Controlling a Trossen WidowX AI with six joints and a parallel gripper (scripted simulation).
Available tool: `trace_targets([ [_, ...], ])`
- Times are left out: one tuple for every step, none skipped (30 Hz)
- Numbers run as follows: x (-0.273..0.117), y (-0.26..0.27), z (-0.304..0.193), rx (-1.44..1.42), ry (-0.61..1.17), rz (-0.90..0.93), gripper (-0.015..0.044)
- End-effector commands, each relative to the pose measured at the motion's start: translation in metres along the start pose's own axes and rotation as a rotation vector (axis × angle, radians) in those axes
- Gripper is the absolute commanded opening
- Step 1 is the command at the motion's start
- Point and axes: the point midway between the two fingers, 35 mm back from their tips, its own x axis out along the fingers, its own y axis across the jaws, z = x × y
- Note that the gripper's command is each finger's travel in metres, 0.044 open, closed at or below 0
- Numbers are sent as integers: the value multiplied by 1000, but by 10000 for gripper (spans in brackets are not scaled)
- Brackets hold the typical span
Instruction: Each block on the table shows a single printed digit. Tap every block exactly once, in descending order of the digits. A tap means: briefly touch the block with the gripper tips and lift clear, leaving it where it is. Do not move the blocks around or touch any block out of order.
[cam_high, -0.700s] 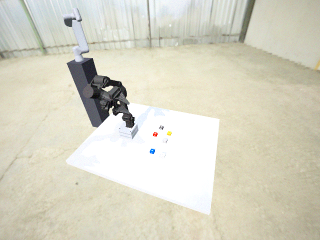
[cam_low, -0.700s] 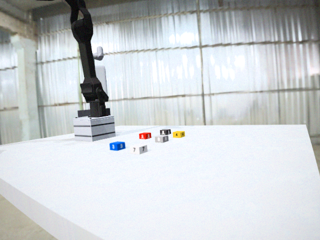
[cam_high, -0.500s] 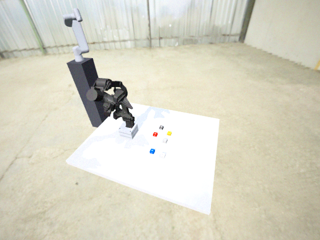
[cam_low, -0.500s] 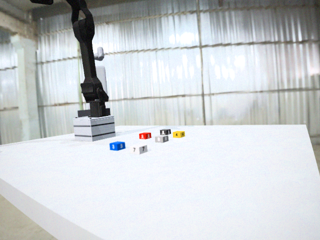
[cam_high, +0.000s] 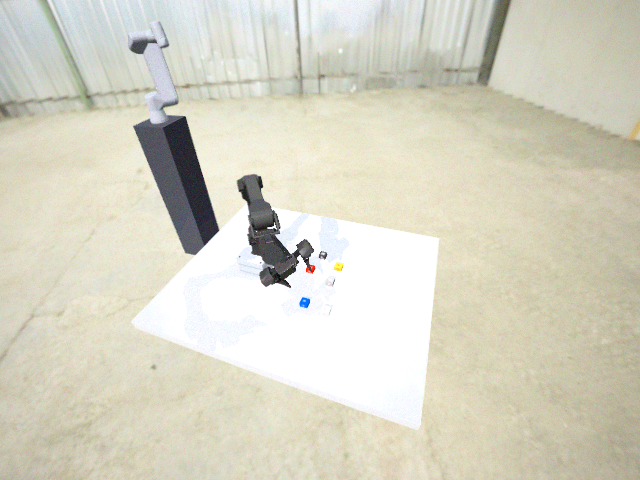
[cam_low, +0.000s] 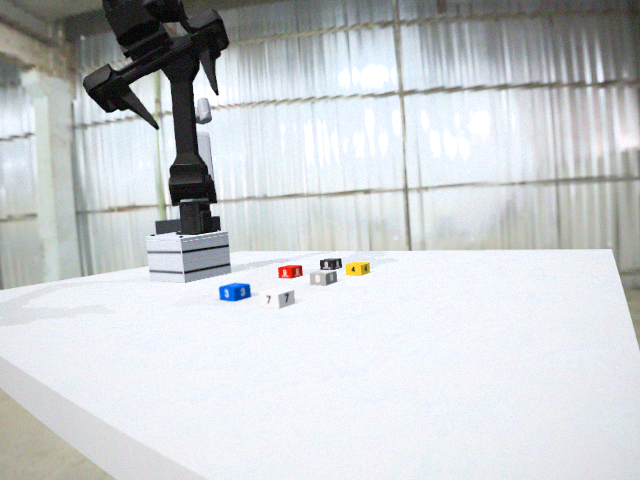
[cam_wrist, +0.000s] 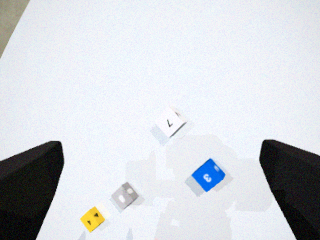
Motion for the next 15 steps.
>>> trace_targets([
  [46,-3,-39,-300,138,-139,400],
  [57,-4,-50,-379,179,-171,400],
  [67,-6,-61,-459,221,-202,400],
  [76,-8,-72,-541,264,-232,400],
  [85,-11,-83,-624,309,-261,400],
  [93,-13,-95,-709,354,-288,400],
  [99,-16,-104,-778,391,-310,400],
  [102,-17,-109,-819,413,-322,400],
  [103,-18,-111,-833,421,-327,400],
  [103,-18,-111,-833,421,-327,400],
  [103,-18,-111,-833,421,-327,400],
  [103,-18,-111,-833,421,-327,400],
  [103,-18,-111,-833,421,-327,400],
  [103,-18,-111,-833,421,-327,400],
  [103,-18,-111,-833,421,-327,400],
])
